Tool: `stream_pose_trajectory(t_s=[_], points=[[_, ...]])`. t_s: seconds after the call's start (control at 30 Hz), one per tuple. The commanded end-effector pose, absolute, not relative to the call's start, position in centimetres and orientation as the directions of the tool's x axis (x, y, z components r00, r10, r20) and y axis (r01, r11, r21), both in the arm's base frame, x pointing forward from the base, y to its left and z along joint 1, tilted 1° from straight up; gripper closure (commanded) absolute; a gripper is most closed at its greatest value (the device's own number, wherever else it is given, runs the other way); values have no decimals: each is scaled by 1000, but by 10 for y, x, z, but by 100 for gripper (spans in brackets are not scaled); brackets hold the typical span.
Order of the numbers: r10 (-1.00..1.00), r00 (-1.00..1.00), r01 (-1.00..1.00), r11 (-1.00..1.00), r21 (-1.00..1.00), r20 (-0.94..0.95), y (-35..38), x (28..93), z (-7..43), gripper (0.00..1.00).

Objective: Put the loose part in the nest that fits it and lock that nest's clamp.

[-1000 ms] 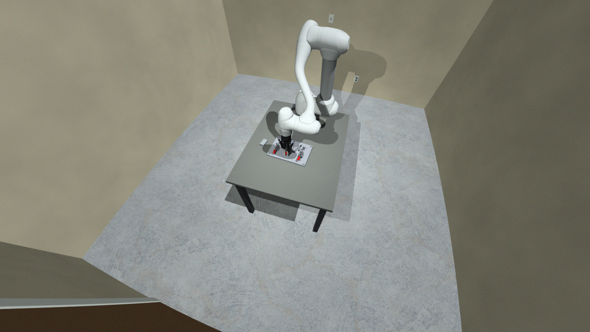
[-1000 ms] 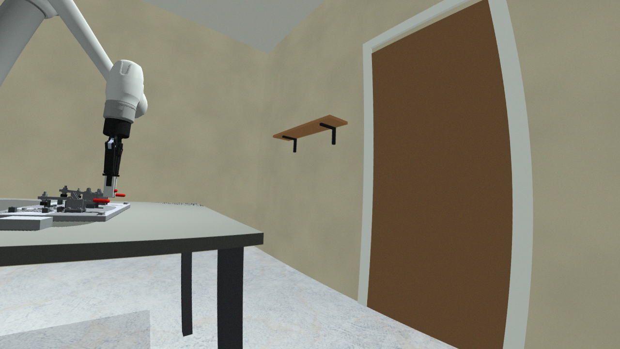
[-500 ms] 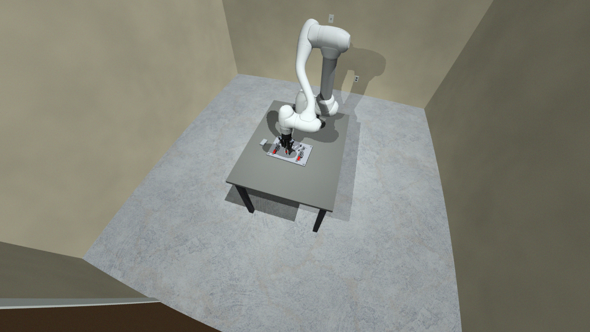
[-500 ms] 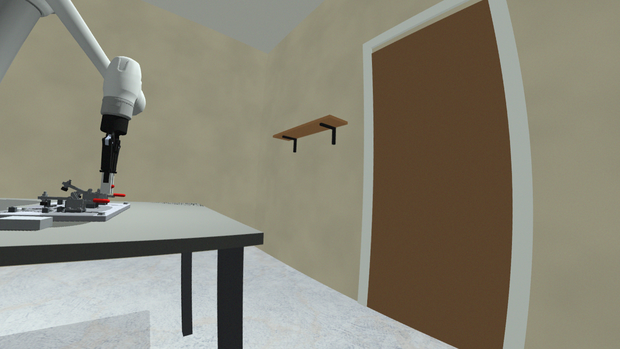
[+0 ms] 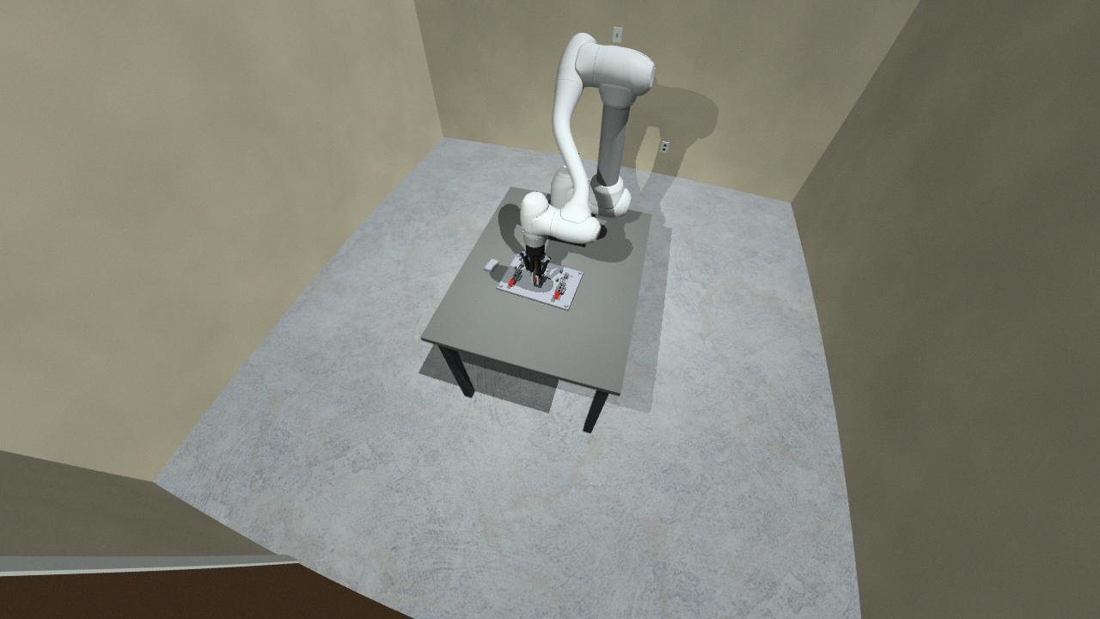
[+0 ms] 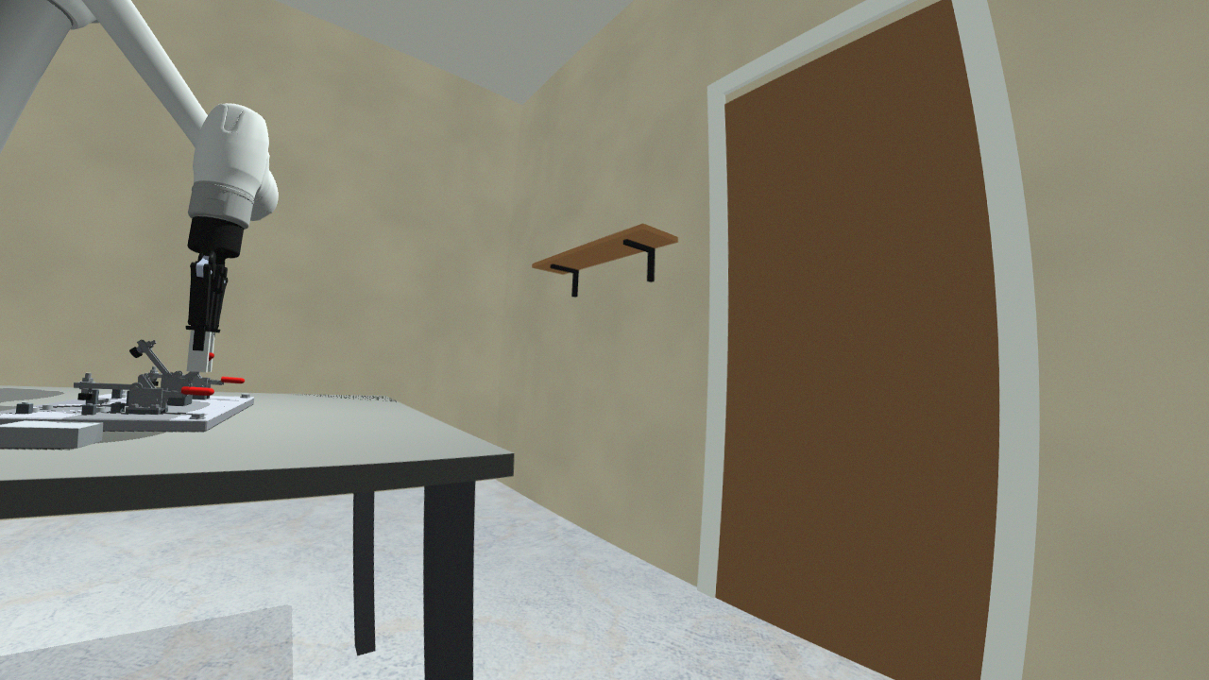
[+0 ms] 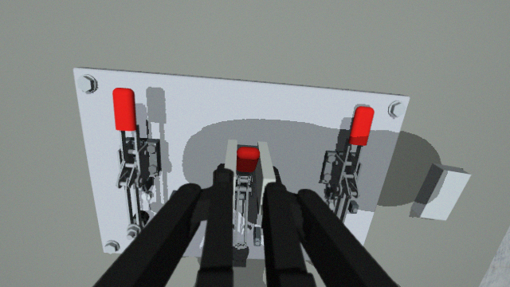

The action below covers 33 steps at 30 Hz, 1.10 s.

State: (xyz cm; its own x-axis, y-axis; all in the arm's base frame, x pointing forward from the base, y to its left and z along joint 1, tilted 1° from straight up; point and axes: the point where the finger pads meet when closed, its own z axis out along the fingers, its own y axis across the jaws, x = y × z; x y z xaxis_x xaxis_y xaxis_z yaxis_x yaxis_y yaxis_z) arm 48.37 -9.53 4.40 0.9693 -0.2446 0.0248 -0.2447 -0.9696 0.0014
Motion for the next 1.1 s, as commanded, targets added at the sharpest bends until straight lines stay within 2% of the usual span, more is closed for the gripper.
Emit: stream_pose_trajectory(t_s=[0.0, 1.07], points=[[-245, 969, -245, -970, 1, 23, -94, 480, 45, 90], [-245, 969, -245, -970, 1, 23, -90, 462, 47, 90]])
